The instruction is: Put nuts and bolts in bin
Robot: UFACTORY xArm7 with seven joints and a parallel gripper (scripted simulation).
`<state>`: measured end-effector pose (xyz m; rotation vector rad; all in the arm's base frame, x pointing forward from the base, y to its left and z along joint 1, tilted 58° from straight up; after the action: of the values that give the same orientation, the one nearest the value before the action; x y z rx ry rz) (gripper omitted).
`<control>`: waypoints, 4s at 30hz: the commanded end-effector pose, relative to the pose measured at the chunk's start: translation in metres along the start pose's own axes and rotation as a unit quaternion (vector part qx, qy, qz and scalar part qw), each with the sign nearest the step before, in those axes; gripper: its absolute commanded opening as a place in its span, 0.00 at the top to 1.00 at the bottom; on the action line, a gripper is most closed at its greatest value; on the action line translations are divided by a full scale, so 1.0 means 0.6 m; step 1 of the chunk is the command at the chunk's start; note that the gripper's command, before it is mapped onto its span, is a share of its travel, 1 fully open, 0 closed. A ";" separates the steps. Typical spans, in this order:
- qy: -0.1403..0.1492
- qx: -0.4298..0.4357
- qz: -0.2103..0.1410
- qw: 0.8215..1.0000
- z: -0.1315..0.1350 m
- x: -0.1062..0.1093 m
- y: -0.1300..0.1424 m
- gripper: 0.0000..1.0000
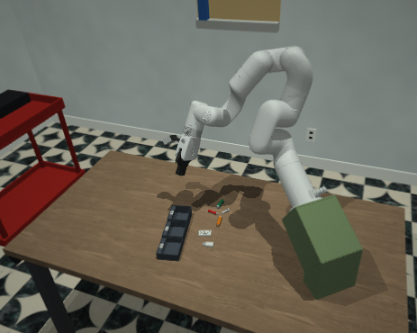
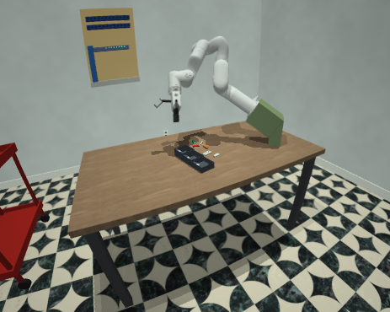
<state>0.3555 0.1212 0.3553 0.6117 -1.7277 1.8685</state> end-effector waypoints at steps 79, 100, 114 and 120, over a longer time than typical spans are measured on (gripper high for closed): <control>0.245 0.234 -0.067 0.938 -0.032 -0.226 0.074 0.93; 0.245 0.234 -0.067 0.938 -0.007 -0.269 0.074 0.93; 0.245 0.234 -0.067 0.938 0.017 -0.313 0.075 0.93; 0.245 0.234 -0.067 0.938 0.017 -0.313 0.075 0.93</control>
<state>0.4684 0.0943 0.2015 0.3699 -0.9078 2.1143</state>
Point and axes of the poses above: the point where the finger pads meet when closed, its own x axis back along the fingers, its own z axis across the jaws, y = z × x, the point moved 3 cm from there along x, back along the fingers, and after that the axes turned 8 degrees about -x, right-handed, at the moved point
